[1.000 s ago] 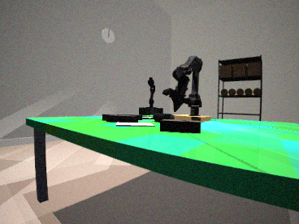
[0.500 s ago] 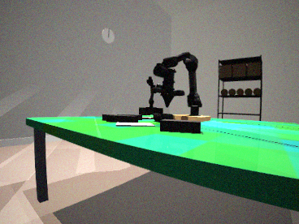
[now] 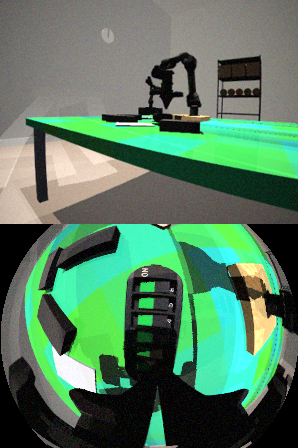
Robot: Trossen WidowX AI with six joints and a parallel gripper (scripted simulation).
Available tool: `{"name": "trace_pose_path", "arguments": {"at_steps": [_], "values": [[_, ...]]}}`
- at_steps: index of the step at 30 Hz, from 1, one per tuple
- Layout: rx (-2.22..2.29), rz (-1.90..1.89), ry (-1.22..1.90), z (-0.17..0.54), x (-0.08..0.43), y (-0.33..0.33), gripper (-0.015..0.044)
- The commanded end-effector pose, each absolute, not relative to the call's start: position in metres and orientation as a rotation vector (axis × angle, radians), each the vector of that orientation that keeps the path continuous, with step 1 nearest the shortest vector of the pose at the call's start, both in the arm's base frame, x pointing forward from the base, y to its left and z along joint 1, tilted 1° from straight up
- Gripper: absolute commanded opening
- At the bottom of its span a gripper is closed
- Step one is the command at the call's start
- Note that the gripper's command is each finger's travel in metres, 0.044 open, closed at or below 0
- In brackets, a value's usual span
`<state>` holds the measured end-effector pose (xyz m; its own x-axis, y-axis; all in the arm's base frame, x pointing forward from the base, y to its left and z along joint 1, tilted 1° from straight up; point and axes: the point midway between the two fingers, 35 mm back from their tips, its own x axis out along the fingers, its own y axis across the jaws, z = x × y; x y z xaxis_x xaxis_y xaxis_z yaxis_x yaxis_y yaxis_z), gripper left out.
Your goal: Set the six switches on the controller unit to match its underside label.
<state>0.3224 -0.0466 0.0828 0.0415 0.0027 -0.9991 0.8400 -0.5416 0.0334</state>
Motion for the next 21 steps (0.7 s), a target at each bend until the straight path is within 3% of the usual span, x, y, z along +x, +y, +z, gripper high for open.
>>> {"name": "trace_pose_path", "arguments": {"at_steps": [1, 21], "values": [[1.639, -1.585, 0.877, 0.072, 0.322, -0.046, 0.0000], [1.636, -1.585, 0.877, 0.047, 0.322, -0.046, 0.0000]]}}
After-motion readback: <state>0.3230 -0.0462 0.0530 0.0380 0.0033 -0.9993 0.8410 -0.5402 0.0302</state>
